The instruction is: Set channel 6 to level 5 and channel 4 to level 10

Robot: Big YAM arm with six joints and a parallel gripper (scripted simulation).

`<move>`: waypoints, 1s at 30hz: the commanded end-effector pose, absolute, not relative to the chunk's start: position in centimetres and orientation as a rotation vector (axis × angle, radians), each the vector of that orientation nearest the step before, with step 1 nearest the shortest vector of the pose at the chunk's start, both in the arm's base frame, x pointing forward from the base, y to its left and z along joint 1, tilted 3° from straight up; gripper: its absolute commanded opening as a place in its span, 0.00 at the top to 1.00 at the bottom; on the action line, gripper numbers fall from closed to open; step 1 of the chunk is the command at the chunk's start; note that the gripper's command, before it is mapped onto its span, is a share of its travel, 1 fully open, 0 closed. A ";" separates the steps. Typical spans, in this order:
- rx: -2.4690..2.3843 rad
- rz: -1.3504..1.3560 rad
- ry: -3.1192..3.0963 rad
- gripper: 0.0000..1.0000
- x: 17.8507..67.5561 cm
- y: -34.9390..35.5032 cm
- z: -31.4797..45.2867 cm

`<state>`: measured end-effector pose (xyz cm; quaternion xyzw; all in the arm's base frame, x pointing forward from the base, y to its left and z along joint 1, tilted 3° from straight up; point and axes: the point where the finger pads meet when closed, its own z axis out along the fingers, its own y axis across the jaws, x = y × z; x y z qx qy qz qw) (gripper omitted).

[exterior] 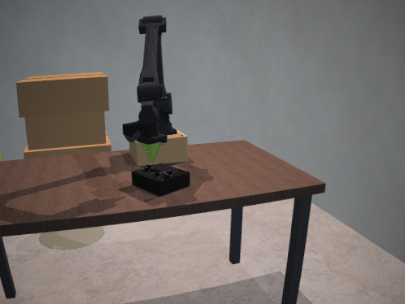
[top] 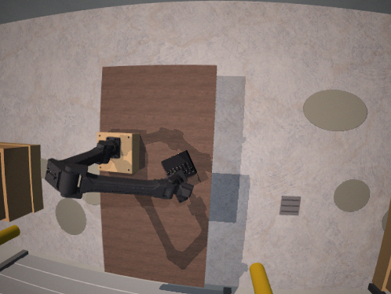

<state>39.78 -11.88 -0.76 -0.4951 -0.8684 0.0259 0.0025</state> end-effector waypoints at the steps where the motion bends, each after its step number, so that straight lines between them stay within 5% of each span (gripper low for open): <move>1: -1.567 0.083 -2.731 1.00 40.3 -11.5 -1.0; 30: -1.595 0.084 -2.714 1.00 40.2 -11.6 -2.8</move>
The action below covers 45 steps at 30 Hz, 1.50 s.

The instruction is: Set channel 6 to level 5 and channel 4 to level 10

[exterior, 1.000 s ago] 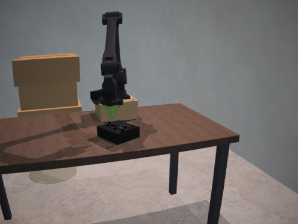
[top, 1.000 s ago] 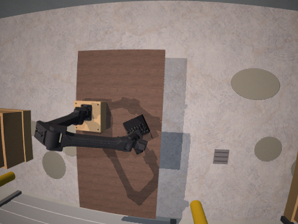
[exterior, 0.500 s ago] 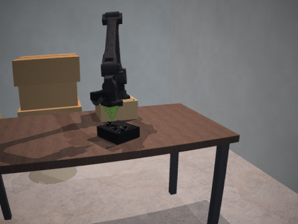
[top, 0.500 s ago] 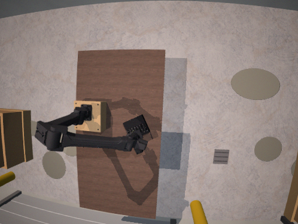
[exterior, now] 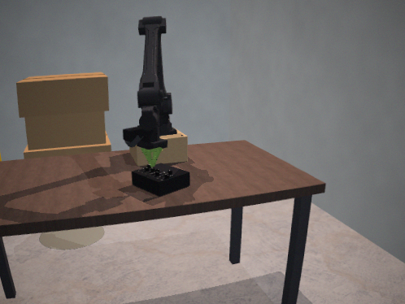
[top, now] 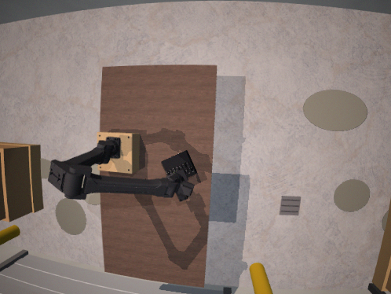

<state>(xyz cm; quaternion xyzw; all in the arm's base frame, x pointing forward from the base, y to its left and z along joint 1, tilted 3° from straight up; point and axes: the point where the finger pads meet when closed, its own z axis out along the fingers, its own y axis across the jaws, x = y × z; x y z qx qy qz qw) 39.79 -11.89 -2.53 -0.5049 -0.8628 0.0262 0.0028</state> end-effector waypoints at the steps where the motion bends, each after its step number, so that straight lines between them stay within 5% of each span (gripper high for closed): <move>1: -1.594 0.085 -2.712 1.00 40.2 -11.6 -3.0; 45: -1.602 0.080 -2.721 1.00 40.4 -11.7 -3.1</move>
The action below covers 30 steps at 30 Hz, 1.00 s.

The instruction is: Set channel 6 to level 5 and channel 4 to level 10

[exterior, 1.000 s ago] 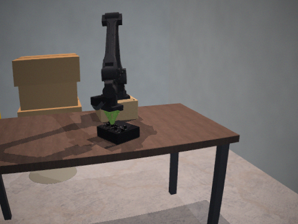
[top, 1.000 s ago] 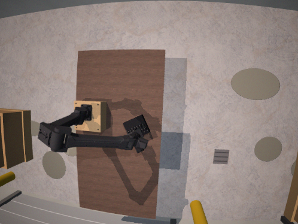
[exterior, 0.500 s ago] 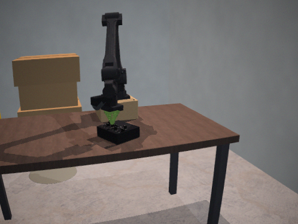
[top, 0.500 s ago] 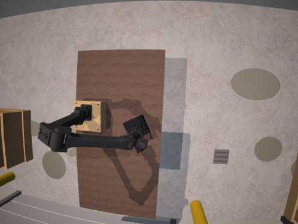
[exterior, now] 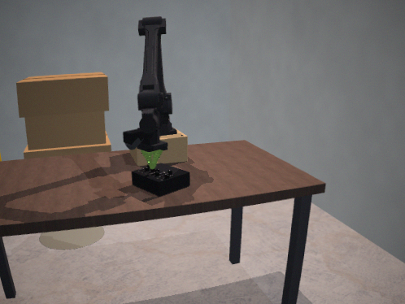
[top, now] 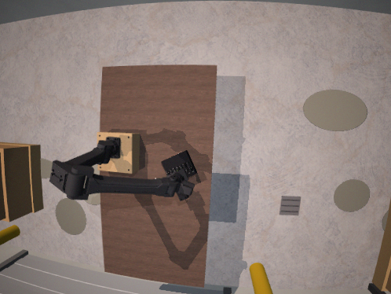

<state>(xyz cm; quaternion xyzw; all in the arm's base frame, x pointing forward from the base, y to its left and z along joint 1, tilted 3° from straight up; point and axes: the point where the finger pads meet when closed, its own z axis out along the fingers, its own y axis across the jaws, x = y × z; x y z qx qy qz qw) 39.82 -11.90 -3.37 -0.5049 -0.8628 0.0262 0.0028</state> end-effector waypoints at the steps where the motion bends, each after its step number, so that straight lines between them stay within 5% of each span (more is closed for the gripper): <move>1: -1.602 0.080 -2.721 1.00 40.4 -11.7 -3.1; 30: -1.601 0.077 -2.728 1.00 40.2 -11.1 -2.8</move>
